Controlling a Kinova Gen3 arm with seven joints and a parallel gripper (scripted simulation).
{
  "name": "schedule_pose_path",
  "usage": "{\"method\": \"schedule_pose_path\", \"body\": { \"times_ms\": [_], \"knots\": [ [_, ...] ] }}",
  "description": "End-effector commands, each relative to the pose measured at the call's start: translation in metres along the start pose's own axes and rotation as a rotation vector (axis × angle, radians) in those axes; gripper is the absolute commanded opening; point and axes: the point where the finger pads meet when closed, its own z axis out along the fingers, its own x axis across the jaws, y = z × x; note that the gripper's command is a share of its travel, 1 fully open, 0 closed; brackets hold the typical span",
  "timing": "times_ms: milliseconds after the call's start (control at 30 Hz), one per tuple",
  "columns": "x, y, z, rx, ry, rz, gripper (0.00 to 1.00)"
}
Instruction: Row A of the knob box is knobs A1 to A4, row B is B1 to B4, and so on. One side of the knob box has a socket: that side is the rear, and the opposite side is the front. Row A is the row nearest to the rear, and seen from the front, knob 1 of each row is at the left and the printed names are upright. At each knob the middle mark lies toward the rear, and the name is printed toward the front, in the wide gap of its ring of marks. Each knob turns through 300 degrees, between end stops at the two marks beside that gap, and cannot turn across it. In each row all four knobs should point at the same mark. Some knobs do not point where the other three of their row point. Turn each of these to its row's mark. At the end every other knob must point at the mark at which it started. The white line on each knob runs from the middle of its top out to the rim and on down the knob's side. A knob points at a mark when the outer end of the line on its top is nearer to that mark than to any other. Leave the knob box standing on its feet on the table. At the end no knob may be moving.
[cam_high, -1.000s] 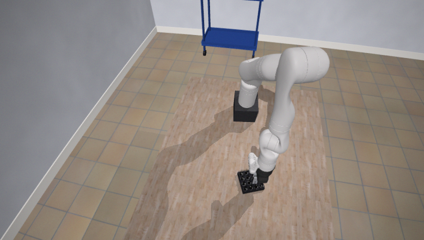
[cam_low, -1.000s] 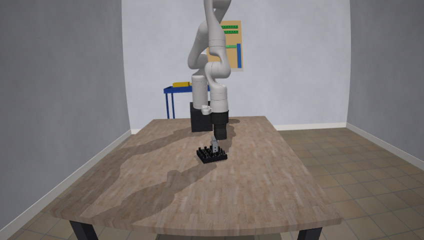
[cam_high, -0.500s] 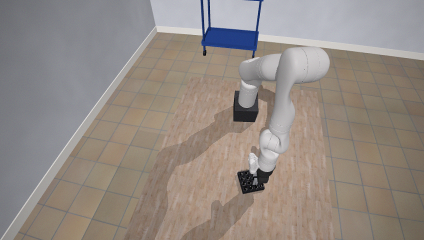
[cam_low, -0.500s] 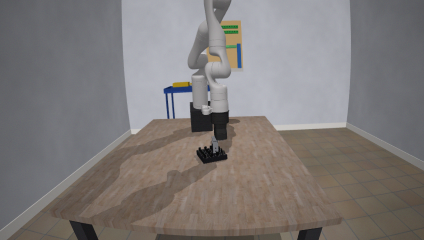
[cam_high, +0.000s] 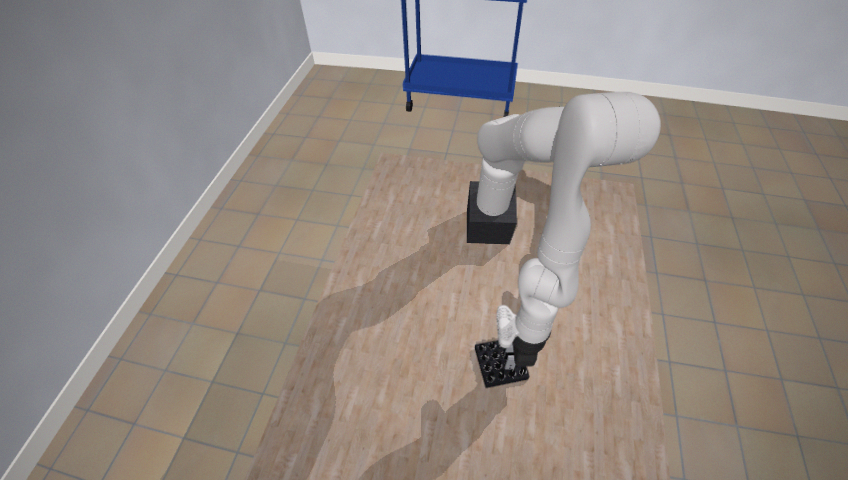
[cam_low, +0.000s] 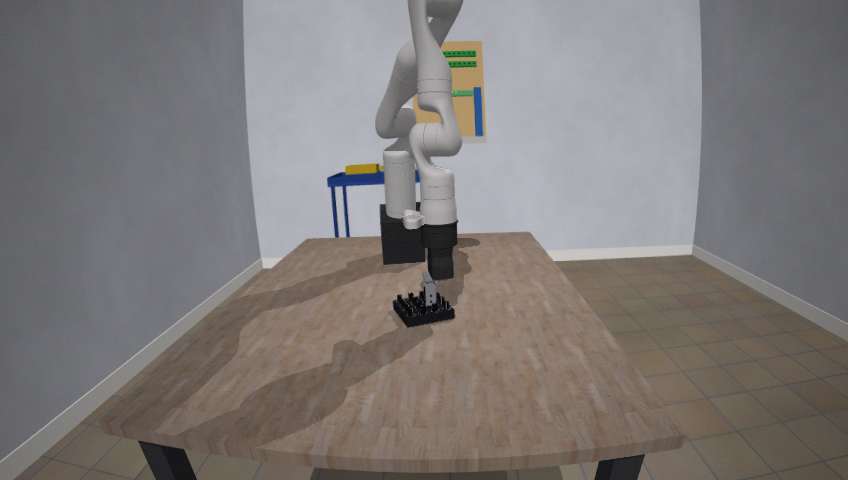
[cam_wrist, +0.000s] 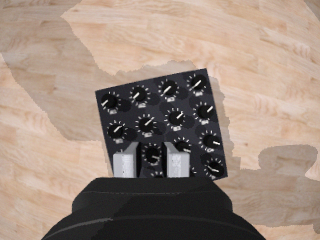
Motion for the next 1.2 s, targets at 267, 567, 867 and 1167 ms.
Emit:
{"method": "schedule_pose_path", "body": {
  "times_ms": [267, 567, 867, 1167],
  "knots": [
    [0.000, 0.001, -0.024, -0.003, -0.002, 0.018, 0.46],
    [0.002, 0.001, -0.036, -0.001, 0.002, 0.017, 0.46],
    [0.002, 0.001, -0.036, -0.001, 0.002, 0.017, 0.46],
    [0.002, 0.001, -0.038, -0.001, 0.002, 0.017, 1.00]
  ]
}}
